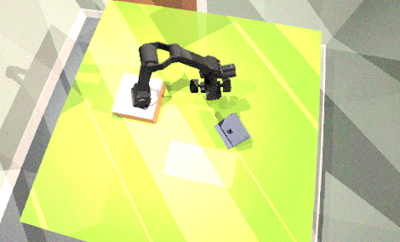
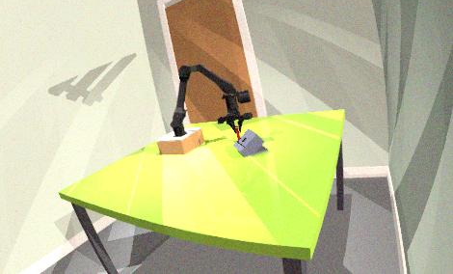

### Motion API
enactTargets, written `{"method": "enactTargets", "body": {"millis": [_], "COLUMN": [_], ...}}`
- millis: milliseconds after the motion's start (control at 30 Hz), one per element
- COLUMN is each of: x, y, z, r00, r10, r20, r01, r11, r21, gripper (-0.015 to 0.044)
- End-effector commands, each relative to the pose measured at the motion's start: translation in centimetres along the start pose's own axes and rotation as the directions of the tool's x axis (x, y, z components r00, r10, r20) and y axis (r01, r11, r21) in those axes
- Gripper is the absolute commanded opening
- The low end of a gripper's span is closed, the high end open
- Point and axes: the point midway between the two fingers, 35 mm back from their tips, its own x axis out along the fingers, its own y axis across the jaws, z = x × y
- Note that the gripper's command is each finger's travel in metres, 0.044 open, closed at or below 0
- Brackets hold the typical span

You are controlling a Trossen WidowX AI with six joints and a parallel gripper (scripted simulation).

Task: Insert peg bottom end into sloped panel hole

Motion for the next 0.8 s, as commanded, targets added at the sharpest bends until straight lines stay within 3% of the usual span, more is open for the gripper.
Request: {"method": "enactTargets", "body": {"millis": [0,333,767], "x": [0.0,-0.6,-6.9], "y": [0.0,0.1,0.3], "z": [0.0,0.0,0.0], "r00": [1.0,1.0,1.0], "r10": [0.002,0.001,-0.003], "r20": [0.0,0.0,-0.002], "r01": [-0.002,-0.001,0.003], "r11": [1.0,1.0,1.0], "r21": [0.0,0.0,-0.001], "gripper": [0.0033,0.0,0.0]}}
